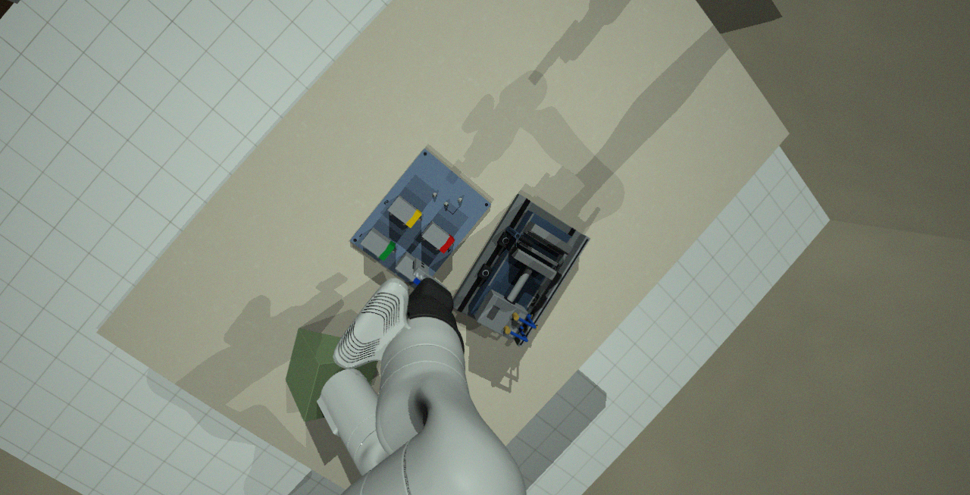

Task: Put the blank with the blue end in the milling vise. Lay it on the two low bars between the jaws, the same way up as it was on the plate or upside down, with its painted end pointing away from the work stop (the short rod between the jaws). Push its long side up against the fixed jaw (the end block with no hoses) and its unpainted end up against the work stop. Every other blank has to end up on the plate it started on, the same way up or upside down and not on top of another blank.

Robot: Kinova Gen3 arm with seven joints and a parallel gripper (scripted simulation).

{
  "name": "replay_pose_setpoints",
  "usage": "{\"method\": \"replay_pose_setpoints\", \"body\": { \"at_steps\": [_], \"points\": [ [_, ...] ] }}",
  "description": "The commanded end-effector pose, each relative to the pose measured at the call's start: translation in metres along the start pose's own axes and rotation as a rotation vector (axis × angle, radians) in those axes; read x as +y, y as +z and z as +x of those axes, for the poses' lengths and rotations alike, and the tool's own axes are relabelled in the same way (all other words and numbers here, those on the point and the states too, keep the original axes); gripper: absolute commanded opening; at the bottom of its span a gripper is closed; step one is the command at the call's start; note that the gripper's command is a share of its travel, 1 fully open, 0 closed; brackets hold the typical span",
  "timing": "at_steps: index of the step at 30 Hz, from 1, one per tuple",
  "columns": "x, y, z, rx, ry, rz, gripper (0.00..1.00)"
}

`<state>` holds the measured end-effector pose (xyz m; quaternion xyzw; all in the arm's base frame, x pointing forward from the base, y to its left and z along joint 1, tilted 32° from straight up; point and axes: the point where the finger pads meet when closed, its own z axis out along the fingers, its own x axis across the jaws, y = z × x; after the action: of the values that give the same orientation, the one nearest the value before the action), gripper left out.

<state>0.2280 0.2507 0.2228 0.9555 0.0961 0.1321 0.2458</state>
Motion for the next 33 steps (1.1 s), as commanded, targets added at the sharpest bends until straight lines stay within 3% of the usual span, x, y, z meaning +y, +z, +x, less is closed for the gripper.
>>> {"method": "replay_pose_setpoints", "body": {
  "at_steps": [1,13,33],
  "points": [
    [-0.003,-0.003,0.000,0.001,-0.001,0.001,1.00],
    [-0.019,-0.020,-0.002,0.003,-0.007,0.001,1.00],
    [-0.014,-0.012,-0.001,0.003,-0.007,0.002,1.00]
  ]
}}
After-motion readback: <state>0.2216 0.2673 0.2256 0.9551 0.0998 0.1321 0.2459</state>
